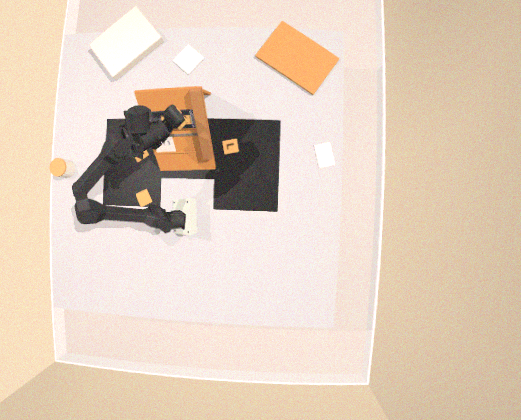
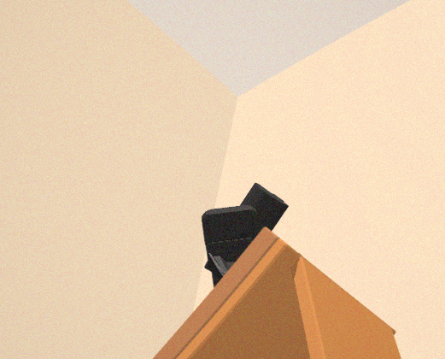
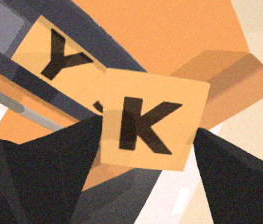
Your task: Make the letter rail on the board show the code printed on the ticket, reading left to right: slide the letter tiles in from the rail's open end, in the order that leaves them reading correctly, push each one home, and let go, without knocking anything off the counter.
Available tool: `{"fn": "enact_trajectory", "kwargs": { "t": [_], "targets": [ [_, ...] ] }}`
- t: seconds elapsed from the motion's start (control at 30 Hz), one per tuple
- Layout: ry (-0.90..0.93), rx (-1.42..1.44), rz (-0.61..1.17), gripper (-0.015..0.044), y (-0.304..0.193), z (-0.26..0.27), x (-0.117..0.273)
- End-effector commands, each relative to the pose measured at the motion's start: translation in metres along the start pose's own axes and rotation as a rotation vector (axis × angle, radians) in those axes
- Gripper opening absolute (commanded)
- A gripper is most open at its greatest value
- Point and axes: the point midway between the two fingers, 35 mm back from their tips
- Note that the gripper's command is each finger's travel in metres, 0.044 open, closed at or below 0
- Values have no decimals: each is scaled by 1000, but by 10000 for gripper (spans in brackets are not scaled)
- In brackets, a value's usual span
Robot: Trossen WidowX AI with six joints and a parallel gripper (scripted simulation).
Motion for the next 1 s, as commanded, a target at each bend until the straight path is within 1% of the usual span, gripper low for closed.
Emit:
{"fn": "enact_trajectory", "kwargs": {
  "t": [0.0,0.43,0.97],
  "targets": [
    [-28,-14,-35,0,15,14,9],
    [71,-262,-143,0,45,80,33],
    [281,-579,-207,0,61,168,72]
  ]
}}
Point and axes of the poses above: the point midway between the two fingers, 35 mm back from their tips, its own x axis back along the fingers, its own z axis across the jaws, y = z × x, and after that the axes turned 15 degrees about -x, right-handed
